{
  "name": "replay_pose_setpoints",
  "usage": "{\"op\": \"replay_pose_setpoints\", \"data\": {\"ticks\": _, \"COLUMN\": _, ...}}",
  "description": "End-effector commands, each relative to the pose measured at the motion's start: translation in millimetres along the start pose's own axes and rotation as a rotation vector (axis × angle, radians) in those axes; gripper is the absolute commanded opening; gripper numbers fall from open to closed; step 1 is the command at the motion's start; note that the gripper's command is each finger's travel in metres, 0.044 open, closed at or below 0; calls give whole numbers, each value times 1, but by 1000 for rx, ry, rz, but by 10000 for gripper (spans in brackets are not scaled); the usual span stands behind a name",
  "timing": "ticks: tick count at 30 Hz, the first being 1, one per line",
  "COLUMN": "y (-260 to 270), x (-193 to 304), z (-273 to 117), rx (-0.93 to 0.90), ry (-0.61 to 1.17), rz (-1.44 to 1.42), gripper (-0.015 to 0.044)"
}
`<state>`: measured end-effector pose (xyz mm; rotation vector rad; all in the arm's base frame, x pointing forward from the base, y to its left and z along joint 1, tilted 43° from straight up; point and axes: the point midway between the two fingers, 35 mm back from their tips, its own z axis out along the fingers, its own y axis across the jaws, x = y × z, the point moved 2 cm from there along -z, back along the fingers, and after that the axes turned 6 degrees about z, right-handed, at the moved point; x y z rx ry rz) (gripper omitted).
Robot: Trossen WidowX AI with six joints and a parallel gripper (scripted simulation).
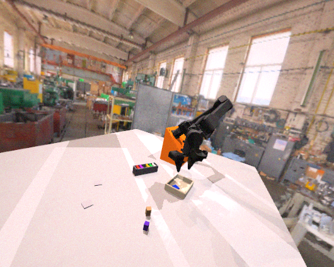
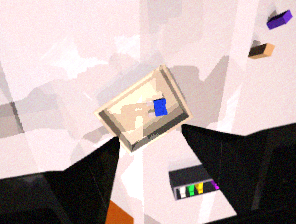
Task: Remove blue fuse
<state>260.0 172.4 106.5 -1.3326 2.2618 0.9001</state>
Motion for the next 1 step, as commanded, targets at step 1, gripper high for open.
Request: {"op": "replay_pose_setpoints", "data": {"ticks": 1, "y": 0, "x": 0, "z": 0, "rx": 0, "ry": 0, "rz": 0, "gripper": 330}}
